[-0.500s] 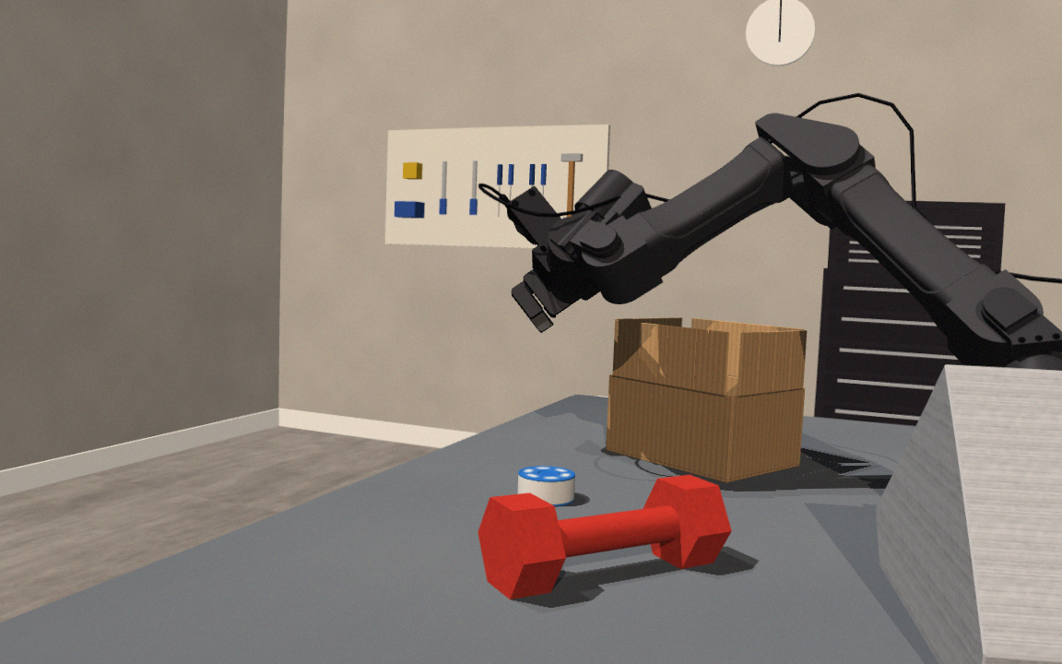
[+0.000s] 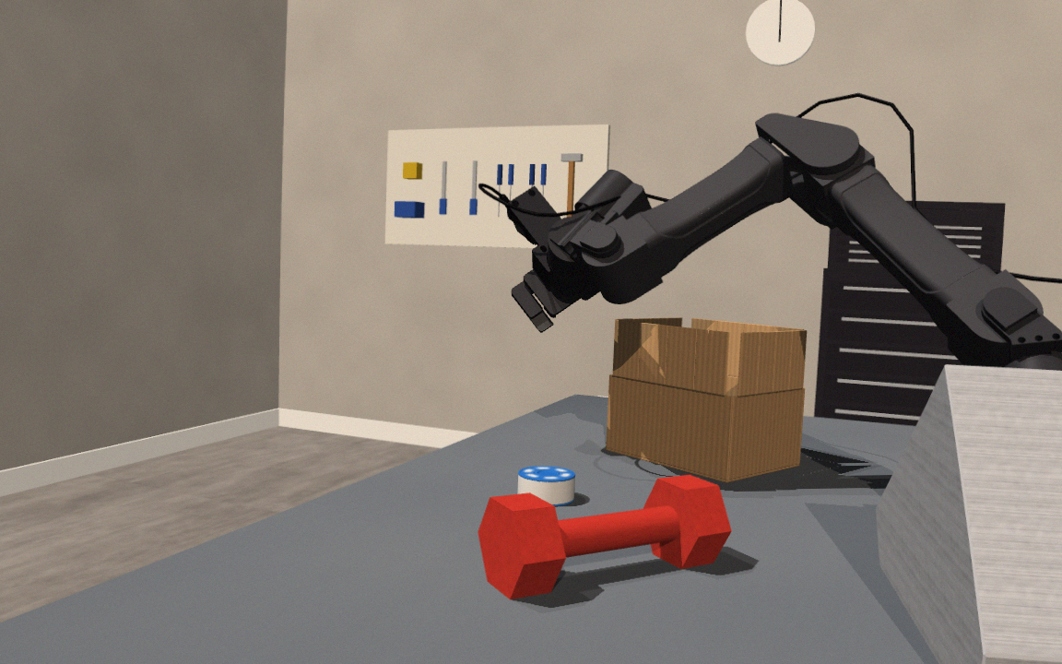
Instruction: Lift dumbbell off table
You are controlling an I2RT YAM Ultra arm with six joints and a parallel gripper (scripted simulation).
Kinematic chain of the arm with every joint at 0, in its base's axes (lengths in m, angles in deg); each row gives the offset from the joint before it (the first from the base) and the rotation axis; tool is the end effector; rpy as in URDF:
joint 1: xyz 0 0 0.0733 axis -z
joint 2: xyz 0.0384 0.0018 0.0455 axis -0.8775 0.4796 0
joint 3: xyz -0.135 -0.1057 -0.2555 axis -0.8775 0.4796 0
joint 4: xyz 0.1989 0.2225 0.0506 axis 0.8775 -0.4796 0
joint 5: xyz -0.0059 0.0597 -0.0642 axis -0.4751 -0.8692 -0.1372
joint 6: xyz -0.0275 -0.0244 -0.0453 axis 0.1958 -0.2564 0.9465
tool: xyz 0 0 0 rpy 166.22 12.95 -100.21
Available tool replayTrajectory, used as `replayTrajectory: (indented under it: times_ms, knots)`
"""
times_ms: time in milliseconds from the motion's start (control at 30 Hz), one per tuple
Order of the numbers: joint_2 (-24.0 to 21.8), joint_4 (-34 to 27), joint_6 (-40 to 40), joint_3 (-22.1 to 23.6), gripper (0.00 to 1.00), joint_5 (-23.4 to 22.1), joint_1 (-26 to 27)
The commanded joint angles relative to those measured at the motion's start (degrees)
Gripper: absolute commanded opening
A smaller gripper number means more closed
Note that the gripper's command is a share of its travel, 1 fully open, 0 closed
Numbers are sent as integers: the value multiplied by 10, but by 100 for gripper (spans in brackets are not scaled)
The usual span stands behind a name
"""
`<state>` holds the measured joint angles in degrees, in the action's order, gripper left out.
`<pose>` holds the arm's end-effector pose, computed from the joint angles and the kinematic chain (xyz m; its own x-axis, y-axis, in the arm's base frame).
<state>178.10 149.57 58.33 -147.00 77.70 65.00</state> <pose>0.5141 -0.0686 0.3264 -0.5815 -0.4431 -0.6823 0.7393 0.0623 -0.6705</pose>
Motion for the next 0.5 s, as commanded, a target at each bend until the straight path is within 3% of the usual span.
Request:
replayTrajectory:
  times_ms: [0,267,467]
  knots:
    - [-14,10,-4,-10,100,-10,-15]
    - [-27,-15,-18,12,100,-17,-12]
    - [-74,-61,-75,37,100,-63,-15]
